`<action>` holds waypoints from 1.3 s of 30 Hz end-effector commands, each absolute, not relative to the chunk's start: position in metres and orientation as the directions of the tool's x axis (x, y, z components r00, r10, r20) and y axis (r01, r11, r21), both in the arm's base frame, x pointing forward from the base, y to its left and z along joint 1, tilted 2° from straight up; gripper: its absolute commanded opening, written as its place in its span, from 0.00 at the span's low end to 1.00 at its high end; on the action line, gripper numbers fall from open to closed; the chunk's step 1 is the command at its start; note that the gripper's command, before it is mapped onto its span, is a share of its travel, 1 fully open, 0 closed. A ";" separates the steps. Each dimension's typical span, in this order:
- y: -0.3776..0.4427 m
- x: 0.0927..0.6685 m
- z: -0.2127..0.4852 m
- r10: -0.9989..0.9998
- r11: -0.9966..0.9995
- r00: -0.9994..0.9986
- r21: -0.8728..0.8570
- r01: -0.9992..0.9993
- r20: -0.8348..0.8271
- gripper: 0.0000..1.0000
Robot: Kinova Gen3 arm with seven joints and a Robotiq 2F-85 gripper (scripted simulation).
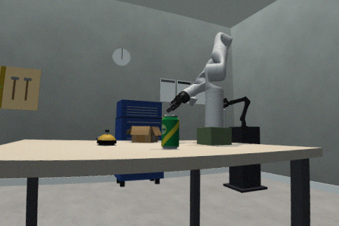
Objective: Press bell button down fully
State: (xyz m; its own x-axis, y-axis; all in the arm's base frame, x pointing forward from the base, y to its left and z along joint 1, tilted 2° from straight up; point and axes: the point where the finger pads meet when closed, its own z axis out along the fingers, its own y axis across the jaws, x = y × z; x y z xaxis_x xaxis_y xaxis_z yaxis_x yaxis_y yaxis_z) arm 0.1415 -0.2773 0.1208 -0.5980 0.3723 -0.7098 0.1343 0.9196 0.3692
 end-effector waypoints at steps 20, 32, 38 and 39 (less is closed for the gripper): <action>-0.224 0.220 0.103 -0.274 0.822 -0.635 0.166 -0.544 -0.723 1.00; -0.202 0.247 0.091 -0.549 0.600 -0.477 0.074 -0.796 -0.686 1.00; -0.191 0.261 0.084 -0.667 0.446 -0.356 0.031 -0.894 -0.655 1.00; -0.190 0.263 0.082 -0.685 0.418 -0.332 0.024 -0.908 -0.649 1.00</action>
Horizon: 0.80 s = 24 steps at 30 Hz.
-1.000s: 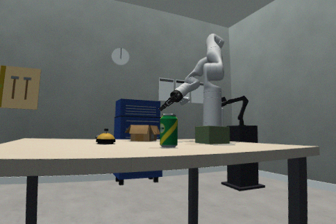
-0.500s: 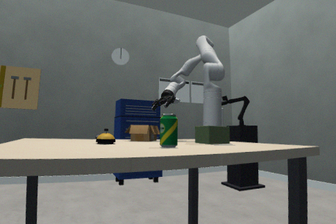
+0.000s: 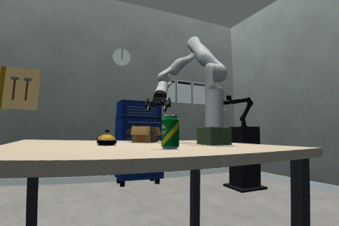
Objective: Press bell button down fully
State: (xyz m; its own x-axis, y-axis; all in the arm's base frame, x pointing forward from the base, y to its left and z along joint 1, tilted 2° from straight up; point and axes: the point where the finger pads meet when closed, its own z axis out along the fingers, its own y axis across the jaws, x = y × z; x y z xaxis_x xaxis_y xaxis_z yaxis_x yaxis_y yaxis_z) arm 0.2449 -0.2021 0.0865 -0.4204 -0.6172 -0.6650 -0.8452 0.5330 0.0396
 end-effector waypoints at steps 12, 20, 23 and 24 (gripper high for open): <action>-0.173 0.293 0.070 -0.820 0.095 -0.057 -0.037 -0.995 -0.570 1.00; -0.161 0.320 0.061 -0.852 -0.157 0.169 -0.066 -0.985 -0.496 1.00; -0.159 0.323 0.060 -0.851 -0.188 0.198 -0.069 -0.980 -0.486 1.00; -0.156 0.332 0.058 -0.847 -0.253 0.257 -0.074 -0.965 -0.465 1.00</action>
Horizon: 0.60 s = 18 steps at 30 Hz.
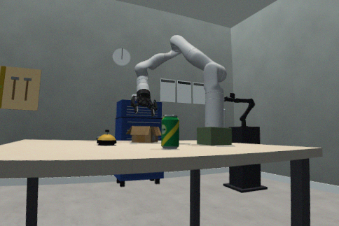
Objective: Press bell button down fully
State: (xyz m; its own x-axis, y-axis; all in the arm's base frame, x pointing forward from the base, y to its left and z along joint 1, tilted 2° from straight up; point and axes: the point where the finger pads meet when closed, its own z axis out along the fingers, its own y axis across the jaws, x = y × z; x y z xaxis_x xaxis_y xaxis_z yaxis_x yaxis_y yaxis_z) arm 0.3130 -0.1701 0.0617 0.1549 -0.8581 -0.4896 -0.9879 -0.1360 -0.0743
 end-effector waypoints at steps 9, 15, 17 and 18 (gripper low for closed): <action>-0.139 0.368 0.051 -0.788 -0.500 0.492 -0.081 -0.862 -0.370 1.00; -0.126 0.393 0.049 -0.723 -0.628 0.617 -0.076 -0.774 -0.311 1.00; -0.122 0.401 0.048 -0.697 -0.667 0.656 -0.073 -0.741 -0.290 1.00; -0.117 0.410 0.048 -0.670 -0.703 0.692 -0.070 -0.708 -0.271 1.00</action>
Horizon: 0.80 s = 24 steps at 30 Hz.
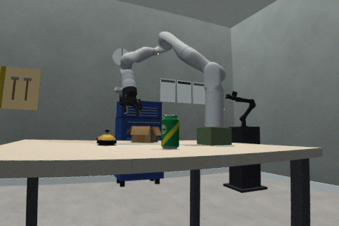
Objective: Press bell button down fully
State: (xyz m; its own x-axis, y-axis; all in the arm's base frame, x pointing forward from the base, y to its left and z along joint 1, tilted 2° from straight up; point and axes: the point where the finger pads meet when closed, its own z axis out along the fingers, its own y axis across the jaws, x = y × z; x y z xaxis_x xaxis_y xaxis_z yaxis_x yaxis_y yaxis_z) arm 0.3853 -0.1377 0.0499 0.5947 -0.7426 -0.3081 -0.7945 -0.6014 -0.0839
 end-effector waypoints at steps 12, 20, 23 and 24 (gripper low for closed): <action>-0.077 0.465 0.048 -0.460 -0.883 0.876 -0.031 -0.469 -0.144 1.00; -0.051 0.494 0.051 -0.339 -0.940 0.938 -0.003 -0.340 -0.080 1.00; -0.041 0.503 0.052 -0.295 -0.955 0.954 0.008 -0.295 -0.059 1.00; -0.038 0.506 0.052 -0.284 -0.959 0.957 0.011 -0.284 -0.053 1.00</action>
State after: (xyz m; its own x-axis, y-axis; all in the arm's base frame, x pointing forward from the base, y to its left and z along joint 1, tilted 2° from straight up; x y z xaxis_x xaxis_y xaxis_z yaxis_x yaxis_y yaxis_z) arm 0.4934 -0.0615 0.0513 0.9362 -0.3446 -0.0689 -0.3453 -0.9385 0.0017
